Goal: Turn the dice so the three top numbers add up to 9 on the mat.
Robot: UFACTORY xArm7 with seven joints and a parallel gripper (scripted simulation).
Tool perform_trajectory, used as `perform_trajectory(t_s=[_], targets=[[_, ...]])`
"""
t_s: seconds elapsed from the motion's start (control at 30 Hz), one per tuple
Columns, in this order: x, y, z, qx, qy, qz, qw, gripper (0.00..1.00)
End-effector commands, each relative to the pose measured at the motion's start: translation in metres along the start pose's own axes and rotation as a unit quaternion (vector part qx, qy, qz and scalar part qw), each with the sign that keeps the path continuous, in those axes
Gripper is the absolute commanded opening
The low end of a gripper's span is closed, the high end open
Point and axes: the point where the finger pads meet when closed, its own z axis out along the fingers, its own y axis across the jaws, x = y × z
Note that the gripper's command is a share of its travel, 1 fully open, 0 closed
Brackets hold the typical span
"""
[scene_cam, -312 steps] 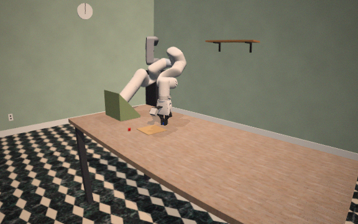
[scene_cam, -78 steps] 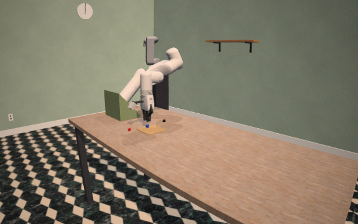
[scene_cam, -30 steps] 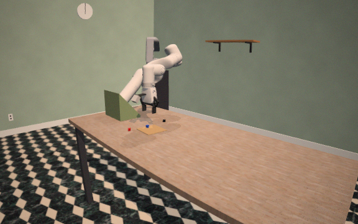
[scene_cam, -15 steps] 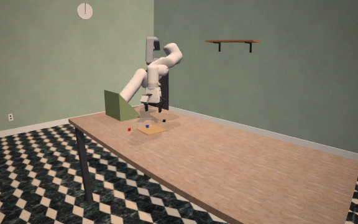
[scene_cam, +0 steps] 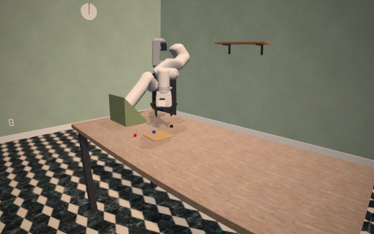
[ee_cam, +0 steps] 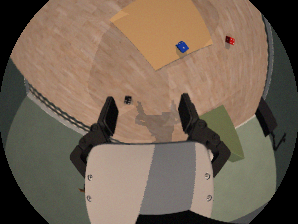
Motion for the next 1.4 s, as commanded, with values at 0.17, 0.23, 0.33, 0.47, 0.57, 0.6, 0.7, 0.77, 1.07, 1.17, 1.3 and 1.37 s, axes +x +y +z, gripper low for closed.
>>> perform_trajectory(t_s=[0.17, 0.23, 0.33, 0.47, 0.57, 0.6, 0.7, 0.77, 1.07, 1.17, 1.3, 1.37], targets=[[-0.017, -0.016, 0.001, 0.002, 0.005, -0.153, 0.988, 1.00], [-0.020, -0.018, 0.002, 0.002, 0.005, -0.174, 0.985, 1.00], [-0.023, -0.021, 0.002, 0.002, 0.005, -0.203, 0.979, 1.00], [-0.032, -0.027, 0.004, 0.001, 0.005, -0.270, 0.963, 1.00], [-0.037, -0.031, 0.005, 0.001, 0.006, -0.312, 0.950, 1.00], [-0.039, -0.032, 0.005, 0.001, 0.006, -0.326, 0.945, 1.00], [-0.041, -0.033, 0.005, 0.001, 0.006, -0.340, 0.940, 1.00], [-0.046, -0.037, 0.006, 0.000, 0.006, -0.380, 0.925, 1.00], [-0.063, -0.047, 0.009, -0.001, 0.006, -0.496, 0.868, 1.00], [-0.066, -0.049, 0.009, -0.001, 0.006, -0.522, 0.853, 1.00], [-0.071, -0.051, 0.010, -0.002, 0.006, -0.552, 0.834, 1.00], [-0.074, -0.052, 0.010, -0.002, 0.006, -0.569, 0.822, 1.00]])
